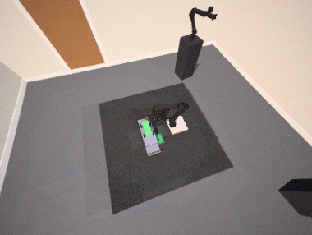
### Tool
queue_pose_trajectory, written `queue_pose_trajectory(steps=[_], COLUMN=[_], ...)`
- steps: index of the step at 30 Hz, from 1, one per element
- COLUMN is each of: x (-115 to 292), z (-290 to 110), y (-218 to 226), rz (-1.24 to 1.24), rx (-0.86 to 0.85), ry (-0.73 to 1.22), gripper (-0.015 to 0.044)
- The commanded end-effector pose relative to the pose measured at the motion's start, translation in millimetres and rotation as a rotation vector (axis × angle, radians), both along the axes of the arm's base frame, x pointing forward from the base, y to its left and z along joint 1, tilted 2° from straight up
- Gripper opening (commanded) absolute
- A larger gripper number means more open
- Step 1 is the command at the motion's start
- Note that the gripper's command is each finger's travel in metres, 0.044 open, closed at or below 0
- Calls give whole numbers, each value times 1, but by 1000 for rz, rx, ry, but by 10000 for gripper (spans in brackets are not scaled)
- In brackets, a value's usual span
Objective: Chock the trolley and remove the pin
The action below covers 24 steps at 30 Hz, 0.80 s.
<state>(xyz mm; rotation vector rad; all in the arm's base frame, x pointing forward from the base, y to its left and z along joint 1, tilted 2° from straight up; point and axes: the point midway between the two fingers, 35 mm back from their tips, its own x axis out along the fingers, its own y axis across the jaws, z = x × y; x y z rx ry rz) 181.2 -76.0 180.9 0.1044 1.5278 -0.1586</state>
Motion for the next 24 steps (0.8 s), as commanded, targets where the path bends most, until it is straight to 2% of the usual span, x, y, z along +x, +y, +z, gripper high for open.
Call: queue_pose_trajectory(steps=[1,24], x=[4,31], z=[-2,-8], y=[10,80], rz=[-3,-3], rx=[-1,7], ry=[6,4], gripper=[0,0])
